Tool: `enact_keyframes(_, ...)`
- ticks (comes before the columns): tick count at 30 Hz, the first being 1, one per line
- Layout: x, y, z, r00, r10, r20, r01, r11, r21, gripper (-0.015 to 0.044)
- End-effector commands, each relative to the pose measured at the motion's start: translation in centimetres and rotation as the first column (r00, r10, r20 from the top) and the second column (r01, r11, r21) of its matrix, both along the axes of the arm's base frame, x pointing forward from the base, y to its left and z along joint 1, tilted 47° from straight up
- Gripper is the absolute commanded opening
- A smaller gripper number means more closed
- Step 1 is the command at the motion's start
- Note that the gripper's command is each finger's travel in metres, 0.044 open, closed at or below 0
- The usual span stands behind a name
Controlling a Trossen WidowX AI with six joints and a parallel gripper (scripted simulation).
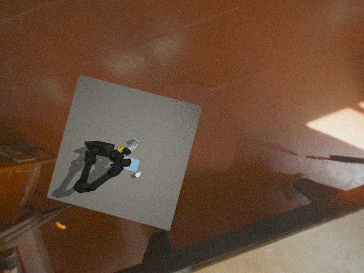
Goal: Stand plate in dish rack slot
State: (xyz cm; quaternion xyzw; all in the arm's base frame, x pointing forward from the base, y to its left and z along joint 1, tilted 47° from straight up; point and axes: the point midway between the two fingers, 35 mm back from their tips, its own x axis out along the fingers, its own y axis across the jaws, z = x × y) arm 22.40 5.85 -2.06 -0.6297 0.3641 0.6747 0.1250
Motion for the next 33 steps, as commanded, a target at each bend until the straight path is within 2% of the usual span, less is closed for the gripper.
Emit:
enact_keyframes(1, -0.1, -0.4, -0.8, 0.998, -0.069, -0.006, 0.069, 0.994, 0.083, 0.0000)
enact_keyframes(15, 0.5, -1.5, -2.6, 0.965, -0.262, -0.007, 0.248, 0.905, 0.345, 0.0000)
enact_keyframes(33, 2.0, -3.3, -3.1, 0.883, -0.469, 0.022, 0.345, 0.681, 0.646, 0.0000)
